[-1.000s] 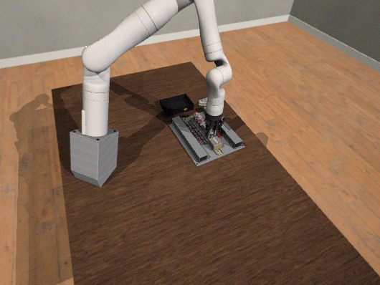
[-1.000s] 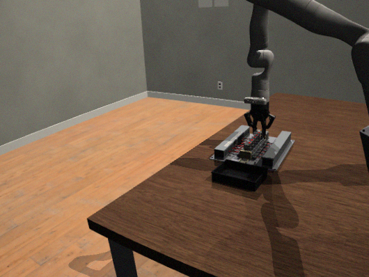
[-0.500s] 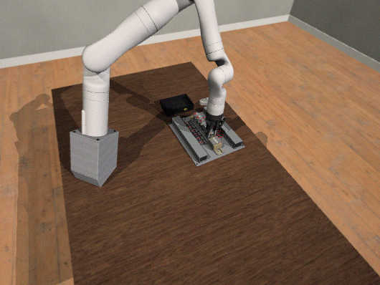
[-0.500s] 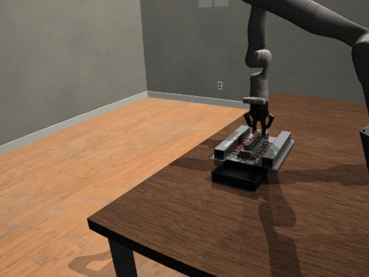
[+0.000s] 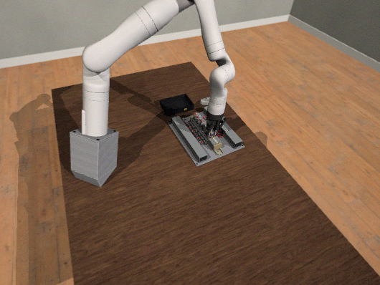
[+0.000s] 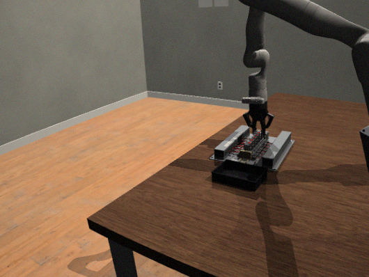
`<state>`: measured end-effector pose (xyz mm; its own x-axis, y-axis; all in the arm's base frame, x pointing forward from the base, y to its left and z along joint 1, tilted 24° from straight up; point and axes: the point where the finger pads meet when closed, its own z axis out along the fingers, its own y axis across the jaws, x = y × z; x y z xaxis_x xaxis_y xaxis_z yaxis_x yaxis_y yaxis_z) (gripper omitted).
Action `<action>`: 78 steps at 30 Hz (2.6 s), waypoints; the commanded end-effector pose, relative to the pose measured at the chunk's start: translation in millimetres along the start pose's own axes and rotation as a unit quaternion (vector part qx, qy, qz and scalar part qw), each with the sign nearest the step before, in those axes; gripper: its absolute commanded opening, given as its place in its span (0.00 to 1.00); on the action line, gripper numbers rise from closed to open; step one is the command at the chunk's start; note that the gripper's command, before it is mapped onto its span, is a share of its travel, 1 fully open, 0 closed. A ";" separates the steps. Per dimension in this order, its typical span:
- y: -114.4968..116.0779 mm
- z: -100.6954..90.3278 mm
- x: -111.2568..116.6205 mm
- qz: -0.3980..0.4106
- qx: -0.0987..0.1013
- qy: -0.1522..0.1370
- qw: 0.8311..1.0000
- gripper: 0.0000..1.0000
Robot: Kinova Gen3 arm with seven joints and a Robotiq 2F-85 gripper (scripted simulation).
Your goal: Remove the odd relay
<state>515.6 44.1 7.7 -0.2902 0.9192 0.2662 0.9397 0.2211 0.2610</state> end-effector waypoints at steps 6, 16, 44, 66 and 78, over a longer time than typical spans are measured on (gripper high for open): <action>0.6 -0.8 -0.3 0.000 -0.001 0.000 1.000 0.00; 0.0 -0.9 -0.3 0.000 -0.013 0.000 1.000 0.00; -1.1 -1.1 -0.3 0.000 -0.034 0.000 0.999 0.00; -2.1 -1.2 -0.3 0.000 -0.052 0.000 0.999 0.00; -2.4 -1.2 -0.3 0.000 -0.061 0.000 0.998 0.00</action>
<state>512.7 43.3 7.4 -0.2901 0.9191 0.2667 0.9140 0.1835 0.3618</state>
